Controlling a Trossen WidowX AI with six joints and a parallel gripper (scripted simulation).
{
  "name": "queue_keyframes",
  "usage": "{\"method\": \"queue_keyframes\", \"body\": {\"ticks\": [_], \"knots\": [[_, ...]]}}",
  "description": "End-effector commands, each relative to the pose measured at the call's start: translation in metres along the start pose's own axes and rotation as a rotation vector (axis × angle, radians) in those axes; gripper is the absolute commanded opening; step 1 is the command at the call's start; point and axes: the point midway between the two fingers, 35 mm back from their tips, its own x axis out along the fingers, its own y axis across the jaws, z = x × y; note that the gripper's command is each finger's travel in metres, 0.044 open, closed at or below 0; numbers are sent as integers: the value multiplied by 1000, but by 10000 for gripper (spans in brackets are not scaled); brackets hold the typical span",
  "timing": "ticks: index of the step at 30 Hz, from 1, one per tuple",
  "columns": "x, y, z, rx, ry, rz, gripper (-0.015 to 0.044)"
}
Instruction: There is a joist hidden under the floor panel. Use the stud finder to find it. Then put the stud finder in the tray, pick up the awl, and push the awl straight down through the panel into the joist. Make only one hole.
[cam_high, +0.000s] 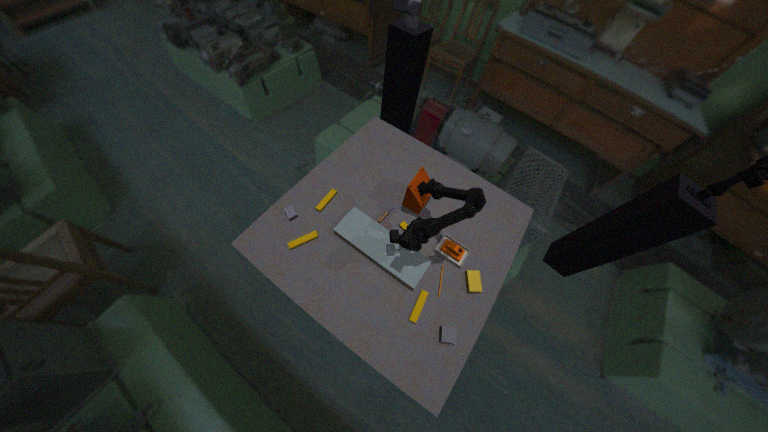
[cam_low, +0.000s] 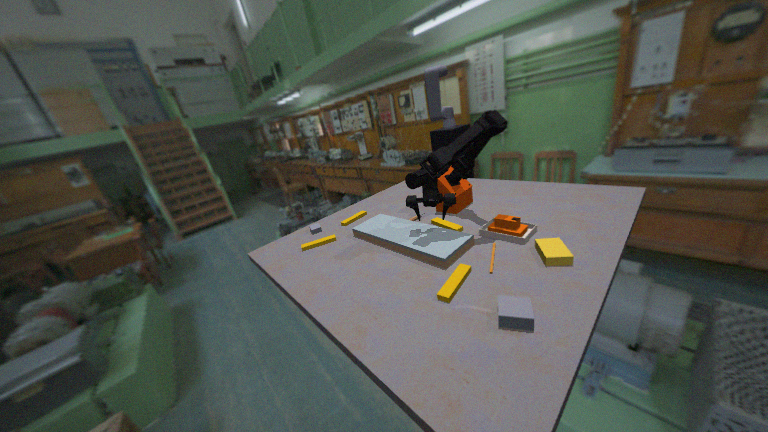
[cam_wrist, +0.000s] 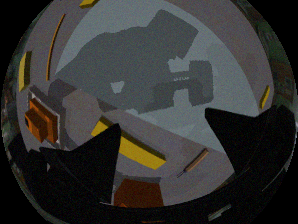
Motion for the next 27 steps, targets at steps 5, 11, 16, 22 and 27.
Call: {"method": "queue_keyframes", "body": {"ticks": [5, 11, 16, 22, 27], "knots": [[13, -88, -91, 433, 81, 17, 440], [29, -117, -166, 711, 116, 84, 440], [31, -118, -174, 740, 119, 94, 440], [31, -117, -173, 740, 119, 95, 440], [31, -113, -169, 741, 119, 95, 440]]}}
